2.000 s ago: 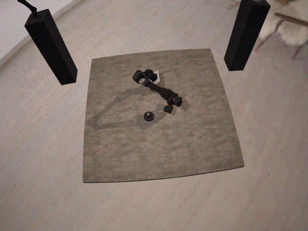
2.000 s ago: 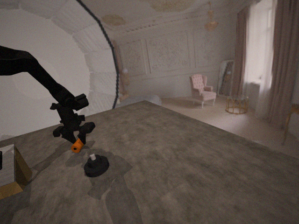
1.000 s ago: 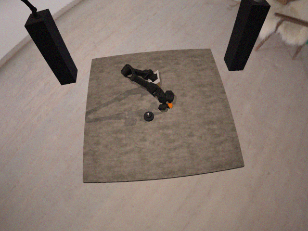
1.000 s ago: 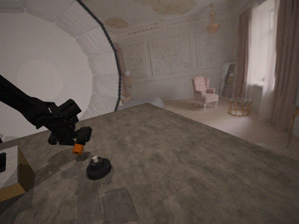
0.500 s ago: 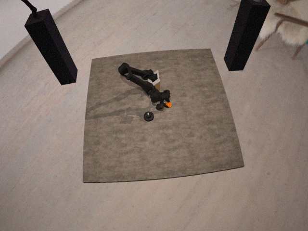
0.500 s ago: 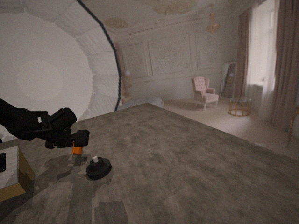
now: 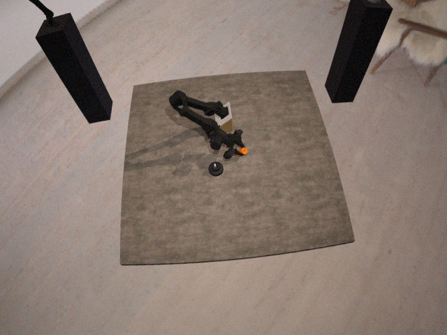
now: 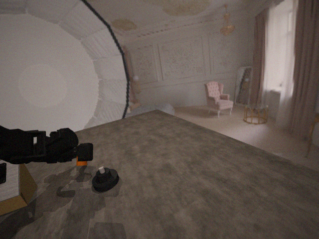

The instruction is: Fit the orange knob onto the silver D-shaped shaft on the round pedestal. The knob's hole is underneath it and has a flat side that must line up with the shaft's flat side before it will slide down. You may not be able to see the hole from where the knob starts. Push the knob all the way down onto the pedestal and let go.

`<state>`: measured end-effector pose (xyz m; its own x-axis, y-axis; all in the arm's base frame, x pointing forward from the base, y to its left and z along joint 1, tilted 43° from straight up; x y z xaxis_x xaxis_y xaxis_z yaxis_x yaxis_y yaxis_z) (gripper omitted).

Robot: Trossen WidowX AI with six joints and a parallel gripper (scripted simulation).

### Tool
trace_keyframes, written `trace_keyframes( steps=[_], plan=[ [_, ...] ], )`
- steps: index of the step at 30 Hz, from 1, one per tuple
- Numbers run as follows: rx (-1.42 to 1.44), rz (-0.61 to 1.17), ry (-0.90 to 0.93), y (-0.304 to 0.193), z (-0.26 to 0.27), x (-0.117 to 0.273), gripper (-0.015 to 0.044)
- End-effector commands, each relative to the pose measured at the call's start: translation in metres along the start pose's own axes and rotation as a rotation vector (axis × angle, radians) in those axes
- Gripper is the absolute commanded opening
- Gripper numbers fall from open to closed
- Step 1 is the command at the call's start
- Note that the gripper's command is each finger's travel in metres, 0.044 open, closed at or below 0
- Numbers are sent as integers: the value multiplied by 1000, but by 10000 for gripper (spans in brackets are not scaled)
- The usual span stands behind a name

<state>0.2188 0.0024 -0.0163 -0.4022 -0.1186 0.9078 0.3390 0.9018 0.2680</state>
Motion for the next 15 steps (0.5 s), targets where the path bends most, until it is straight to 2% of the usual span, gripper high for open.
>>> trace_keyframes(
  steps=[1,15],
  plan=[
    [3,-59,4,-7,2,3,179],
    [4,-257,17,-30,1,9,179]
  ],
)
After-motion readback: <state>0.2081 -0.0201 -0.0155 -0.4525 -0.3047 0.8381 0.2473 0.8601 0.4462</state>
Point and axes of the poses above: the point midway between the two fingers, 35 mm back from their tips, its own x axis back along the fingers, its own z axis across the jaws, y = z × x, the point moved 6 cm from there along x, back along the fingers, and after that the axes turned 3 degrees about -x, right-handed, at the moved point
